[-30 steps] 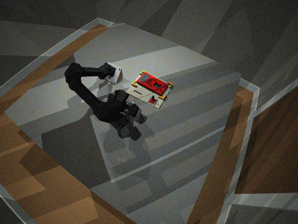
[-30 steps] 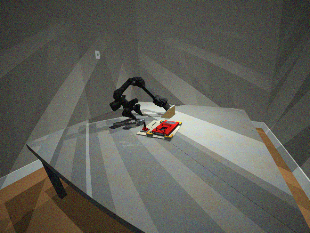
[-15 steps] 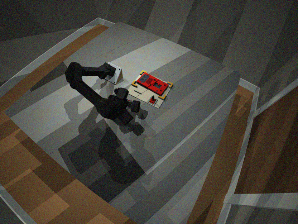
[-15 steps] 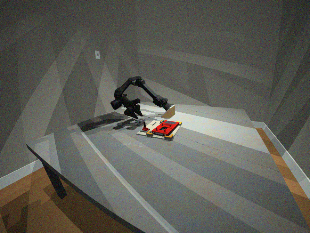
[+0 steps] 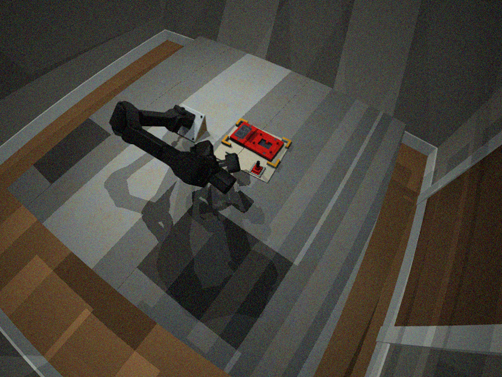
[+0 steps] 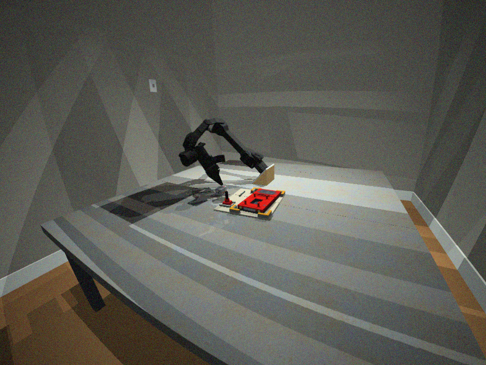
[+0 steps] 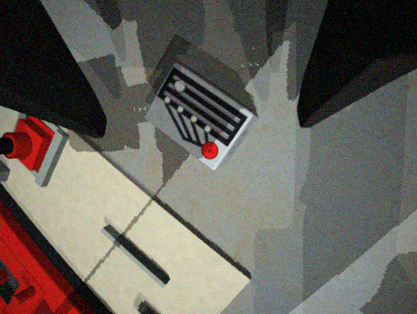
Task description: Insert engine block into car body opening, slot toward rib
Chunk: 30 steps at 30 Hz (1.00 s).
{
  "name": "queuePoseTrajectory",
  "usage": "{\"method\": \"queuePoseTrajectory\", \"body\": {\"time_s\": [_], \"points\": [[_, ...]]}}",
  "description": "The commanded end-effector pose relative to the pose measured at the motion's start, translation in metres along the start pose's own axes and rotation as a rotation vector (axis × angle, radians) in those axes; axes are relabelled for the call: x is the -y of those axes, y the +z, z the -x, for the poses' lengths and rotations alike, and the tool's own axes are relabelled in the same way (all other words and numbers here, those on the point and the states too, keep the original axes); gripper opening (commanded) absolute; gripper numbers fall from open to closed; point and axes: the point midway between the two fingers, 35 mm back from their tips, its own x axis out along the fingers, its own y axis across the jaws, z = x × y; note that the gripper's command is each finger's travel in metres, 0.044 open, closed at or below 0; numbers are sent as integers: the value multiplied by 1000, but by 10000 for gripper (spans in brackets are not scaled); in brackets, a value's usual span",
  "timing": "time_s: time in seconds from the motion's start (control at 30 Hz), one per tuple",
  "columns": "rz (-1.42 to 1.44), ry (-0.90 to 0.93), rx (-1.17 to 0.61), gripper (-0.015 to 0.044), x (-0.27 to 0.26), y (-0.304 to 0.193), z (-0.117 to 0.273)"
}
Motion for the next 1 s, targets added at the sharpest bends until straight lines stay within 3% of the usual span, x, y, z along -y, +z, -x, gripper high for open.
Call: {"method": "queuePoseTrajectory", "body": {"time_s": [0.0,0.97], "points": [[119,52,-46,440,1,3,-1],[843,428,-338,440,14,12,15]]}}
